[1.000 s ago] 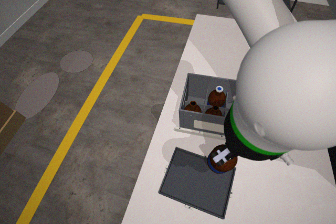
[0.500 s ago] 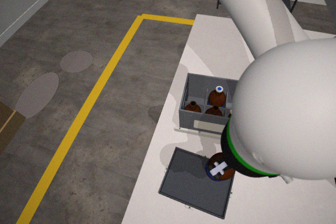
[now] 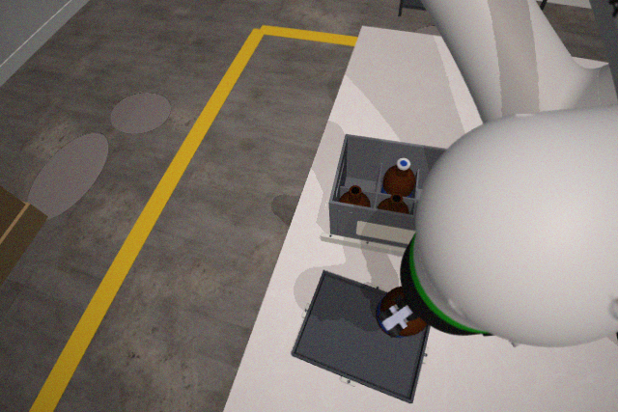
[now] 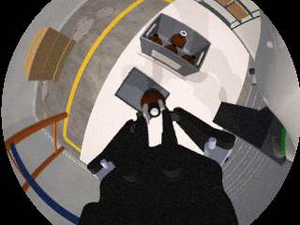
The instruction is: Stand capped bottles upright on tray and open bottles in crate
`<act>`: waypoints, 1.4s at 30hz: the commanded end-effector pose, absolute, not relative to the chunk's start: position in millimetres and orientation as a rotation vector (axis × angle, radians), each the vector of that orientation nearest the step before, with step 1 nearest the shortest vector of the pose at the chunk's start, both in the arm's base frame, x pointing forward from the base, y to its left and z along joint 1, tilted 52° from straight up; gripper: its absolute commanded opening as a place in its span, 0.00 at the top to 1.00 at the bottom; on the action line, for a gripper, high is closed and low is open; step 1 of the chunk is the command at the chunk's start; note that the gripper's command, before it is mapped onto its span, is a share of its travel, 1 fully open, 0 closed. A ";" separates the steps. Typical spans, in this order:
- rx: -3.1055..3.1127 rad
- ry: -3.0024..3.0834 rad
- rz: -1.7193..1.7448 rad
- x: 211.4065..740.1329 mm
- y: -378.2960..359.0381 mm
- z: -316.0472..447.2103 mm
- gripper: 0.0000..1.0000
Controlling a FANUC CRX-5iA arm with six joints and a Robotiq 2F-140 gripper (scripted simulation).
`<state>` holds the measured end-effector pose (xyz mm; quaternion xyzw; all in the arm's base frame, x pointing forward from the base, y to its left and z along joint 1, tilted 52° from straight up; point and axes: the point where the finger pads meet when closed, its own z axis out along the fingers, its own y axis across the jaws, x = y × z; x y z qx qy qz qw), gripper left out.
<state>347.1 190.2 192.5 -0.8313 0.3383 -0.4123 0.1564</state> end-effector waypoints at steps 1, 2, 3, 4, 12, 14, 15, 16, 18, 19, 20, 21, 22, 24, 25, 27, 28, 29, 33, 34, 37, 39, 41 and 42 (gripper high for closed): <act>-2.379 0.968 -1.180 355.2 192.8 188.0 1.00; -2.379 0.968 -1.180 355.2 192.8 188.0 1.00; -2.379 0.968 -1.180 355.2 192.8 188.0 1.00; -2.380 0.968 -1.180 353.0 191.9 188.4 1.00; -2.380 0.968 -1.180 365.9 194.3 179.2 1.00; -2.380 0.968 -1.180 369.1 194.9 176.9 1.00; -2.380 0.968 -1.180 370.7 195.2 175.7 1.00; -2.380 0.968 -1.180 372.3 195.5 174.6 1.00; -2.379 0.968 -1.180 375.6 196.1 172.3 1.00; -2.379 0.968 -1.180 375.6 196.1 172.3 1.00; -2.379 0.968 -1.180 375.6 196.1 172.3 1.00; -2.381 0.968 -1.180 373.7 195.6 172.7 1.00; -2.381 0.968 -1.180 375.3 195.8 171.5 1.00; -2.380 0.968 -1.180 378.5 196.4 169.2 1.00; -2.380 0.968 -1.180 380.1 196.6 168.0 1.00; -2.380 0.968 -1.180 383.3 197.2 165.7 1.00; -2.380 0.968 -1.180 384.9 197.4 164.5 1.00; -2.380 0.968 -1.180 386.5 197.7 163.3 1.00; -2.380 0.968 -1.180 392.9 198.8 158.6 1.00; -2.380 0.968 -1.180 394.5 199.1 157.4 1.00; -2.379 0.968 -1.180 396.1 199.3 156.3 1.00; -2.381 0.969 -1.179 396.1 199.2 155.4 1.00; -2.381 0.969 -1.179 399.2 199.7 153.1 1.00; -2.381 0.969 -1.179 400.8 200.0 151.9 1.00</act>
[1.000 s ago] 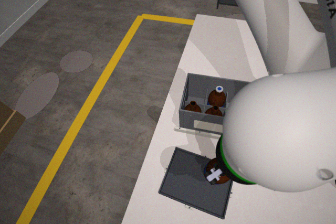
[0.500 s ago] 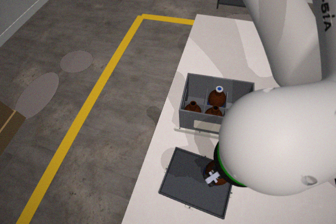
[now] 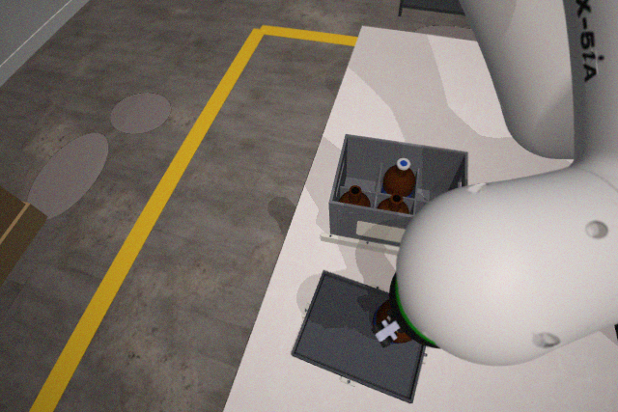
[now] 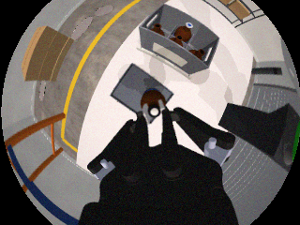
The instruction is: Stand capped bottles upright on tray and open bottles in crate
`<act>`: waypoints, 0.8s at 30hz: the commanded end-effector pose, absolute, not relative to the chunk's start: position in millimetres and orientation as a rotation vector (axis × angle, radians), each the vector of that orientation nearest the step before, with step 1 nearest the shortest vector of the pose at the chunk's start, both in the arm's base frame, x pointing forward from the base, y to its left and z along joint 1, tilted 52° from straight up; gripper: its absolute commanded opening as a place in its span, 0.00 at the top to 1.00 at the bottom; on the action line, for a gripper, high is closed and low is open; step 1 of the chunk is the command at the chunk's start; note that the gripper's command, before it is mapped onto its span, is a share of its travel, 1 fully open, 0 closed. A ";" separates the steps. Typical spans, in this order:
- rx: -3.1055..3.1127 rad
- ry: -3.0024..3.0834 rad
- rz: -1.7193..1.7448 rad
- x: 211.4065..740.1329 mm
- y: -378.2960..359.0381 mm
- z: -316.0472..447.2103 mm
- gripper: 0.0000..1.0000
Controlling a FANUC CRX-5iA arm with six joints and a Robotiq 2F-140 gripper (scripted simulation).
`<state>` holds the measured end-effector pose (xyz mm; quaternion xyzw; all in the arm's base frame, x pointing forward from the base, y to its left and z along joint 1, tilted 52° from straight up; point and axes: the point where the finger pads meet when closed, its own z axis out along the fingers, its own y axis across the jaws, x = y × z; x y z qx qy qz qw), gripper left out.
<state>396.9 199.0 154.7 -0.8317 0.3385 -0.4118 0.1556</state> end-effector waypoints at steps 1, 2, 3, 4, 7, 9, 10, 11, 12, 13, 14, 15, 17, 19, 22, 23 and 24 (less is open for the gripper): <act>-2.381 0.969 -1.179 402.4 200.2 150.7 1.00; -2.381 0.969 -1.180 404.0 200.5 149.5 1.00; -2.380 0.969 -1.180 405.6 200.8 148.3 1.00; -2.380 0.969 -1.180 407.2 201.0 147.2 1.00; -2.380 0.968 -1.180 412.0 201.8 143.6 1.00; -2.380 0.968 -1.180 415.2 202.3 141.3 1.00; -2.379 0.968 -1.180 416.8 202.6 140.1 1.00; -2.379 0.968 -1.180 416.8 202.6 140.1 1.00; -2.379 0.968 -1.180 416.8 202.6 140.1 1.00; -2.382 0.969 -1.179 415.4 202.3 140.3 1.00; -2.382 0.969 -1.179 417.0 202.5 139.1 1.00; -2.382 0.969 -1.179 418.6 202.8 137.9 1.00; -2.381 0.969 -1.179 421.8 203.3 135.5 1.00; -2.381 0.969 -1.179 425.0 203.8 133.2 1.00; -2.380 0.969 -1.180 429.7 204.6 129.6 1.00; -2.380 0.969 -1.180 431.3 204.9 128.4 1.00; -2.380 0.969 -1.180 432.9 205.1 127.3 1.00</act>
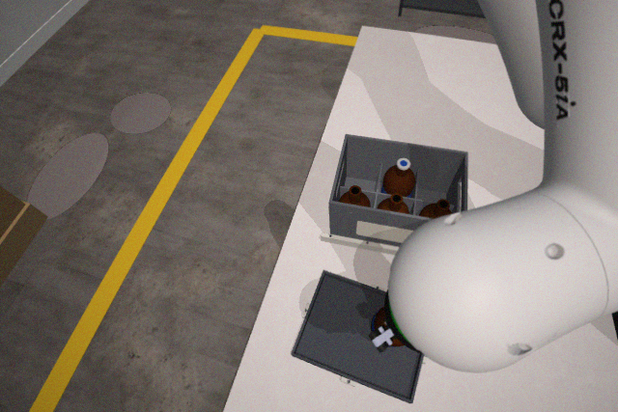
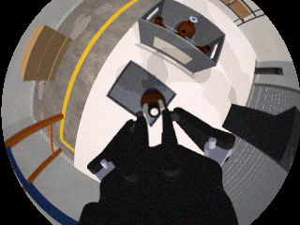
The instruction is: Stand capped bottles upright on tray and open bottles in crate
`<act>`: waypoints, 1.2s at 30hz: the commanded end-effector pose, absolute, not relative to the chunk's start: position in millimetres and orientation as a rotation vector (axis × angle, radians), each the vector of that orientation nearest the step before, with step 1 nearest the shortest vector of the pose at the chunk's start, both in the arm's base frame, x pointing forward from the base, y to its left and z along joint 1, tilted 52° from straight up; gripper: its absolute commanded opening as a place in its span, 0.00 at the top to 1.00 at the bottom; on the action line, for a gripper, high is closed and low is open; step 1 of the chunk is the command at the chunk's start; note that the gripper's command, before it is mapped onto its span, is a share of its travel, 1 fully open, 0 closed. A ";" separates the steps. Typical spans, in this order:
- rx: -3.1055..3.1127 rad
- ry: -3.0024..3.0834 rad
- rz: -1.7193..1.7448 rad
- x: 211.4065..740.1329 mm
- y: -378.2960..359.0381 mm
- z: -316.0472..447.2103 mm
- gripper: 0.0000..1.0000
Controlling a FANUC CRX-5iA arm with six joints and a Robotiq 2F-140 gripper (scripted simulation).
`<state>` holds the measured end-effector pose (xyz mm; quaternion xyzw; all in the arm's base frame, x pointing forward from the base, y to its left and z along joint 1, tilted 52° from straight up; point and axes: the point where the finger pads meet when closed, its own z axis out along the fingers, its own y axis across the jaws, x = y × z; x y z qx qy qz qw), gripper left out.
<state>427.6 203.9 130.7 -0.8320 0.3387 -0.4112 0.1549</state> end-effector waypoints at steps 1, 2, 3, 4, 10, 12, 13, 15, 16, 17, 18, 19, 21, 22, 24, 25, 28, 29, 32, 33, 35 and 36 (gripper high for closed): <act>-2.380 0.969 -1.180 434.5 205.4 126.1 1.00; -2.380 0.968 -1.180 436.1 205.6 124.9 1.00; -2.379 0.968 -1.180 437.7 205.9 123.7 1.00; -2.379 0.968 -1.180 437.7 205.9 123.7 1.00; -2.382 0.970 -1.179 442.3 206.6 119.5 1.00; -2.382 0.969 -1.179 445.3 207.1 117.3 1.00; -2.381 0.969 -1.179 446.8 207.3 116.2 1.00; -2.381 0.969 -1.179 449.7 207.8 114.0 1.00; -2.381 0.969 -1.180 451.2 208.0 112.9 1.00; -2.380 0.969 -1.180 452.7 208.3 111.8 1.00; -2.380 0.969 -1.180 454.2 208.5 110.7 1.00; -2.380 0.969 -1.180 455.7 208.8 109.6 1.00; -2.380 0.968 -1.180 457.1 209.0 108.5 1.00; -2.380 0.968 -1.180 457.1 209.0 108.5 1.00; -2.383 0.970 -1.178 455.5 208.7 109.1 1.00; -2.383 0.970 -1.179 455.8 208.8 108.9 1.00; -2.382 0.970 -1.179 456.7 208.9 108.1 1.00; -2.382 0.970 -1.179 457.0 208.9 107.8 1.00; -2.381 0.969 -1.180 457.9 209.1 107.1 1.00; -2.381 0.969 -1.180 458.2 209.1 106.8 1.00; -2.380 0.969 -1.180 458.8 209.2 106.3 1.00; -2.380 0.969 -1.180 459.1 209.2 106.0 1.00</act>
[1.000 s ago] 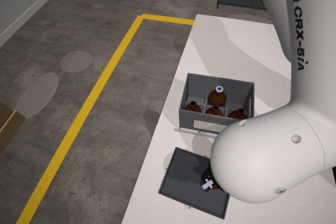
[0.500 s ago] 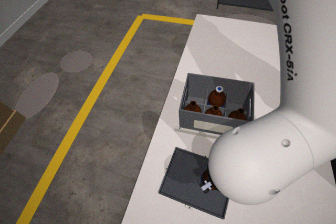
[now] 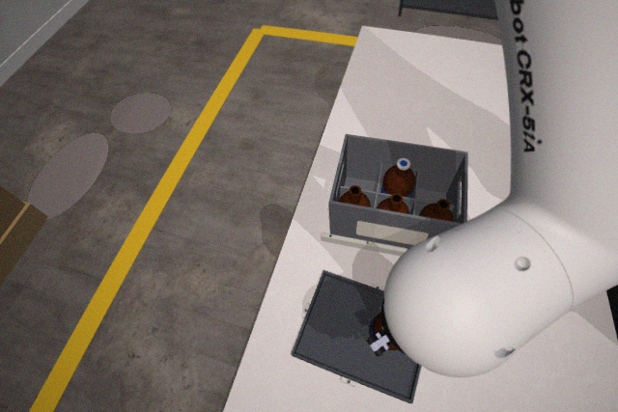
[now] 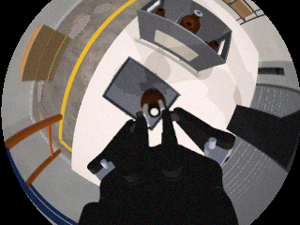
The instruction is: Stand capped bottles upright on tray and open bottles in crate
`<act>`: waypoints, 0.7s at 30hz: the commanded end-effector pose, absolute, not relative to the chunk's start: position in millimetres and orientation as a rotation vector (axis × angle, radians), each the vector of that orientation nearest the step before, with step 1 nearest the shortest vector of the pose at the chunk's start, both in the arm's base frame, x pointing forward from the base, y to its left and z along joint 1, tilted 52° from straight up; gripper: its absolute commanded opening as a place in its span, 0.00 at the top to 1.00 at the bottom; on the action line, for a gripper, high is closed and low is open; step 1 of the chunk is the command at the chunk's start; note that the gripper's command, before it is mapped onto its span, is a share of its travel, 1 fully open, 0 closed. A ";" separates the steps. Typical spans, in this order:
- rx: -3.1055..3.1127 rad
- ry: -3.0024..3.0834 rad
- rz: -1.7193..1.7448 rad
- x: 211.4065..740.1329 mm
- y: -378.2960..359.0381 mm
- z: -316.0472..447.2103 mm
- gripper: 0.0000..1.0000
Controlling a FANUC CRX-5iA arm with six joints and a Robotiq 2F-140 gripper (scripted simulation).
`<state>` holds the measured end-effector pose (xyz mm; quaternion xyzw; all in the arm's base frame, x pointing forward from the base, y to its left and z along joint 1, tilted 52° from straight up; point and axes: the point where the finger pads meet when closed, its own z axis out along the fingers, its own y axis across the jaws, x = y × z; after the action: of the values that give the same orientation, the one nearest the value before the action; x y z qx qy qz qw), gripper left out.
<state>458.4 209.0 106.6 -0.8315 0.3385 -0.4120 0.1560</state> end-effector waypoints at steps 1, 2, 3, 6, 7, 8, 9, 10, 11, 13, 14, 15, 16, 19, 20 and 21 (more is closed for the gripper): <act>-2.380 0.968 -1.180 459.4 209.3 105.7 1.00; -2.380 0.968 -1.180 459.4 209.3 105.7 1.00; -2.380 0.968 -1.180 459.4 209.3 105.7 1.00; -2.380 0.969 -1.180 460.0 209.4 105.2 1.00; -2.380 0.969 -1.180 460.3 209.4 104.9 1.00; -2.380 0.969 -1.180 460.6 209.5 104.7 1.00; -2.380 0.969 -1.180 460.9 209.5 104.4 1.00; -2.380 0.969 -1.180 461.2 209.5 104.2 1.00; -2.380 0.969 -1.180 461.6 209.6 103.9 1.00; -2.380 0.968 -1.180 462.2 209.6 103.4 1.00; -2.380 0.968 -1.180 462.5 209.7 103.1 1.00; -2.380 0.968 -1.180 462.8 209.7 102.9 1.00; -2.380 0.968 -1.180 463.1 209.8 102.6 1.00; -2.380 0.968 -1.180 463.7 209.8 102.1 1.00; -2.380 0.968 -1.180 463.7 209.8 102.1 1.00; -2.380 0.968 -1.180 463.7 209.9 102.1 1.00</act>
<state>463.6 209.7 102.2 -0.8313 0.3384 -0.4123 0.1564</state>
